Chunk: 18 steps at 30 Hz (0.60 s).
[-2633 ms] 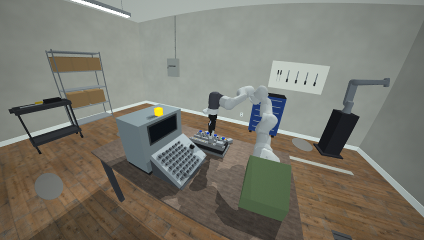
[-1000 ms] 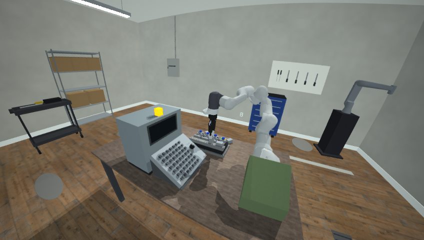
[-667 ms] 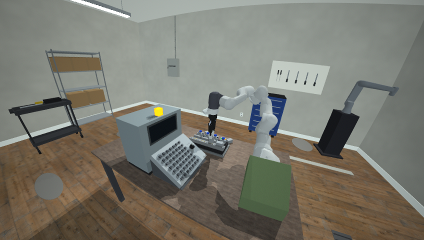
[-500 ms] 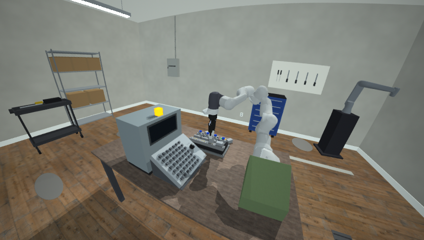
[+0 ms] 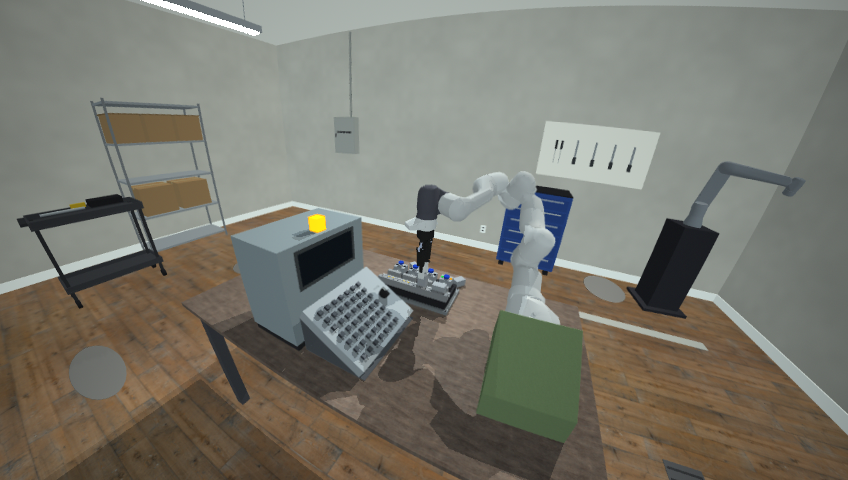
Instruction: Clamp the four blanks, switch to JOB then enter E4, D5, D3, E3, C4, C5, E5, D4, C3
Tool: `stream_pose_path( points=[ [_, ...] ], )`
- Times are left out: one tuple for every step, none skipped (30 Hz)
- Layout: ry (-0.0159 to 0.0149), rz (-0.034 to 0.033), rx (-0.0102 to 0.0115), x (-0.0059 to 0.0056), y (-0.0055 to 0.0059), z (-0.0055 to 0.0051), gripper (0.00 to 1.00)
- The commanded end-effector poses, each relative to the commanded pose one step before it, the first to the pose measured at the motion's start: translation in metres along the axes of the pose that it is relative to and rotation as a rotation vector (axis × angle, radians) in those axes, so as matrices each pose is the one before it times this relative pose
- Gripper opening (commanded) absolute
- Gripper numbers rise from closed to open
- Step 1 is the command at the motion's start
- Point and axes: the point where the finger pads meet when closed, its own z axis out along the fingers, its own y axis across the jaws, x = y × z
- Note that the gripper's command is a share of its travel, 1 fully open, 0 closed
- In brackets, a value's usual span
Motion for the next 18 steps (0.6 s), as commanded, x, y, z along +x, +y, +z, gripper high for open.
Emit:
stream_pose_path(
  points=[
    [0.00555, 0.00407, 0.00166, 0.00148, -0.00110, 0.00209, 0.00],
    [0.00000, 0.00000, 0.00000, -0.00002, 0.00002, 0.00048, 0.00],
    [0.00000, 0.00000, 0.00000, -0.00002, 0.00002, 0.00046, 0.00],
    [0.00000, 0.00000, 0.00000, -0.00002, 0.00002, 0.00043, 0.00],
    [0.00000, 0.00000, 0.00000, -0.00002, 0.00002, 0.00039, 0.00],
    [0.00000, 0.00000, 0.00000, -0.00002, 0.00001, 0.00036, 0.00],
    [0.00000, 0.00000, 0.00000, -0.00002, 0.00001, 0.00032, 0.00],
    [0.00000, 0.00000, 0.00000, -0.00002, 0.00001, 0.00029, 0.00],
    [0.00000, 0.00000, 0.00000, -0.00002, 0.00001, 0.00025, 0.00],
    [0.00000, 0.00000, 0.00000, -0.00001, 0.00001, 0.00021, 0.00],
    [0.00000, 0.00000, 0.00000, -0.00001, 0.00001, 0.00017, 0.00],
    [0.00000, 0.00000, 0.00000, -0.00001, 0.00001, 0.00014, 0.00],
    [0.00000, 0.00000, 0.00000, 0.00000, 0.00000, 0.00000, 0.00],
    [0.00000, 0.00000, 0.00000, 0.00000, 0.00000, 0.00000, 0.00],
    [0.00000, 0.00000, 0.00000, -0.00001, 0.00000, 0.00010, 0.00],
    [0.00000, 0.00000, 0.00000, 0.00000, 0.00000, 0.00007, 0.00],
    [0.00000, 0.00000, 0.00000, 0.00000, 0.00000, 0.00005, 0.00],
    [0.00000, 0.00000, 0.00000, 0.00000, 0.00000, 0.00002, 0.00]
  ],
)
